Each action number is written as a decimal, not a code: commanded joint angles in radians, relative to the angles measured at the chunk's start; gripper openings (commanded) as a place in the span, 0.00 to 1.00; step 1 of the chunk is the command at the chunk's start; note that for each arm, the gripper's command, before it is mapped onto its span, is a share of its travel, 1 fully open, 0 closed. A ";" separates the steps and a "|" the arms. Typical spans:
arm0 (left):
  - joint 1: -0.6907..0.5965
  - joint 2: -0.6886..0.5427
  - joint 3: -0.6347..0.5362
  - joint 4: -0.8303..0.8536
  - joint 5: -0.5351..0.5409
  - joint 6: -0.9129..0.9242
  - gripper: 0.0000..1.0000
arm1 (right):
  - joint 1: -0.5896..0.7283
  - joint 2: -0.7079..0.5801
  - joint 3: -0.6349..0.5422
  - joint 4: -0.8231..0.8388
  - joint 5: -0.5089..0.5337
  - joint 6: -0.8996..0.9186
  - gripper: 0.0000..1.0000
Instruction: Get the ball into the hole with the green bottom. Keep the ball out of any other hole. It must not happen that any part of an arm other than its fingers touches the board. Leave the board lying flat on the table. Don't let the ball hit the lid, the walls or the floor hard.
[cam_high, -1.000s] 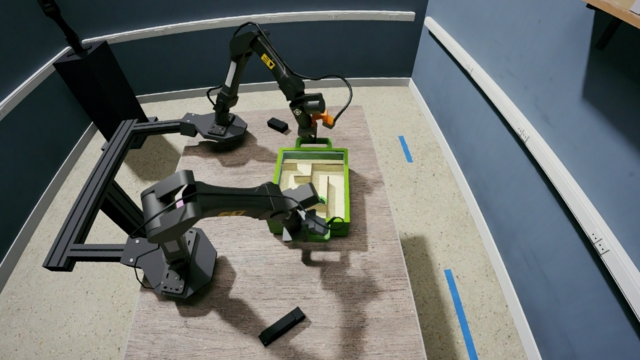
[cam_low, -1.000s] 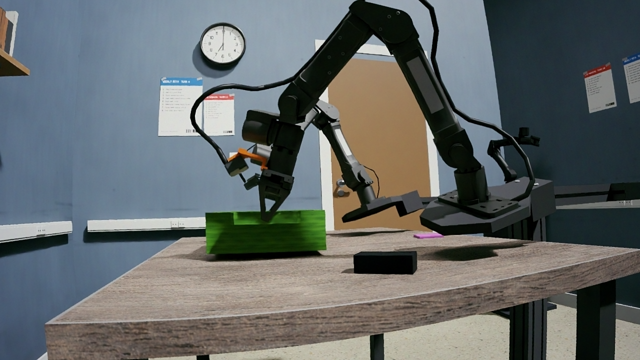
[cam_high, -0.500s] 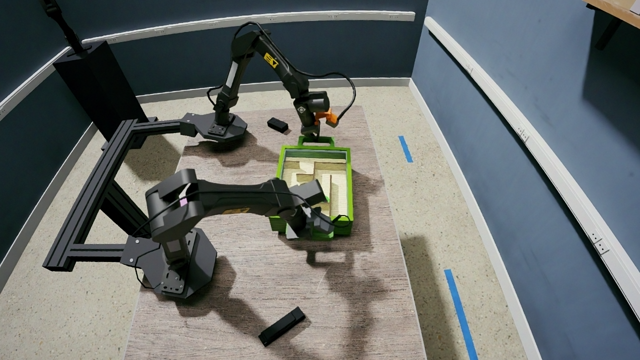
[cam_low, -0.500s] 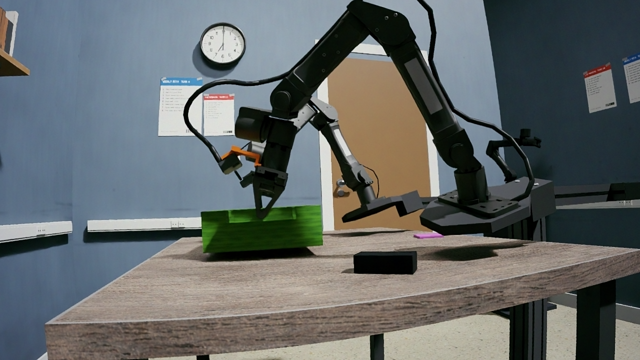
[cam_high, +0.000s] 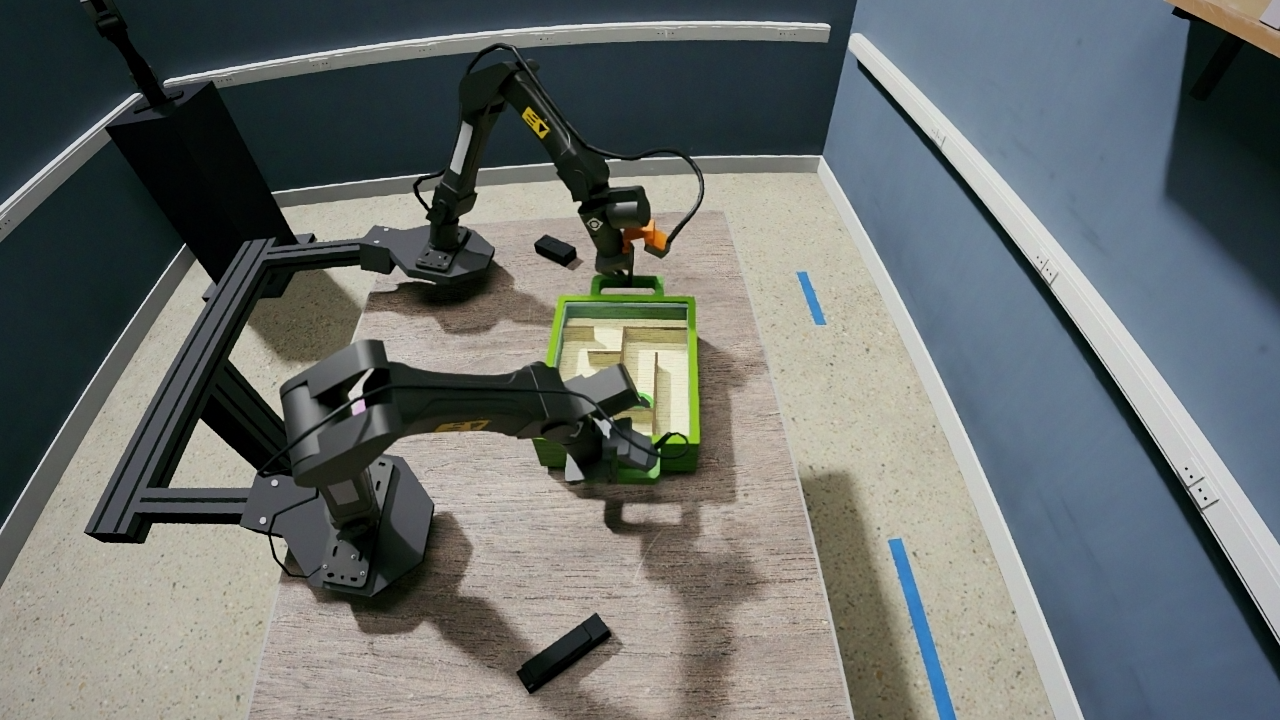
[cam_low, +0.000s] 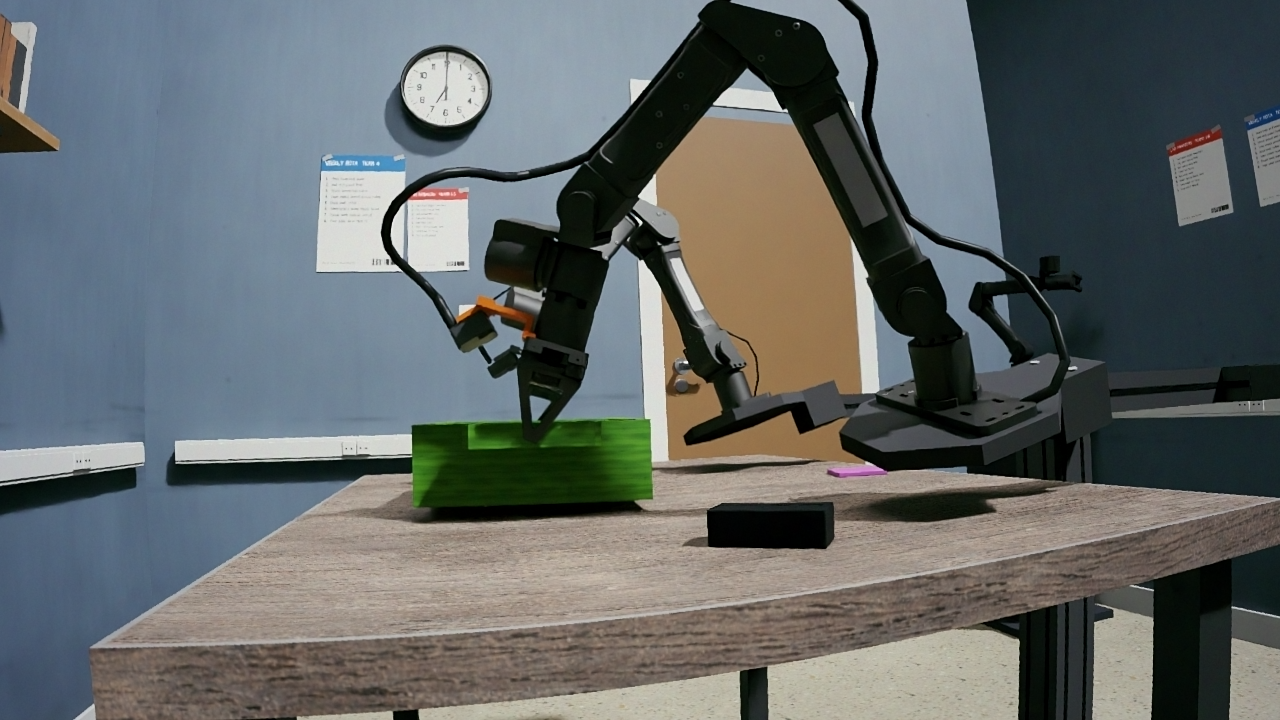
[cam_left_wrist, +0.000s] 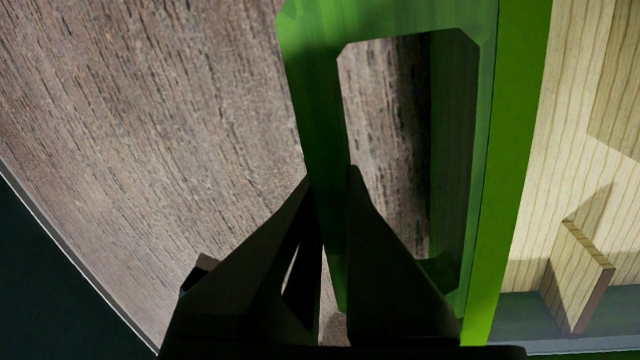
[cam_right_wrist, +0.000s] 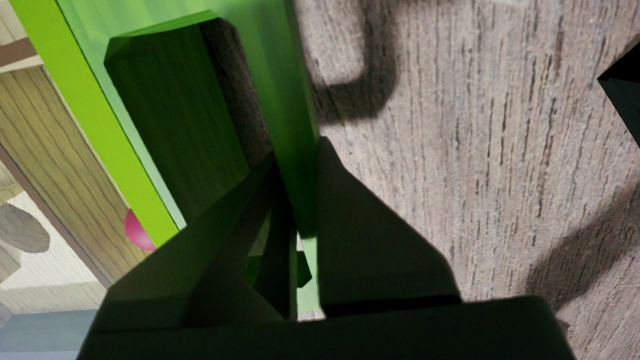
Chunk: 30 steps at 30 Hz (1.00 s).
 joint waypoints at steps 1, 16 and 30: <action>-0.010 -0.067 0.043 0.060 -0.011 0.030 0.00 | 0.037 -0.060 0.049 0.048 0.047 -0.005 0.00; -0.022 -0.021 0.143 -0.060 -0.044 -0.016 0.00 | -0.010 -0.014 0.074 0.031 -0.031 -0.024 0.00; 0.012 -0.042 0.117 -0.023 0.032 0.024 0.00 | 0.021 -0.034 0.093 -0.075 0.028 0.016 0.00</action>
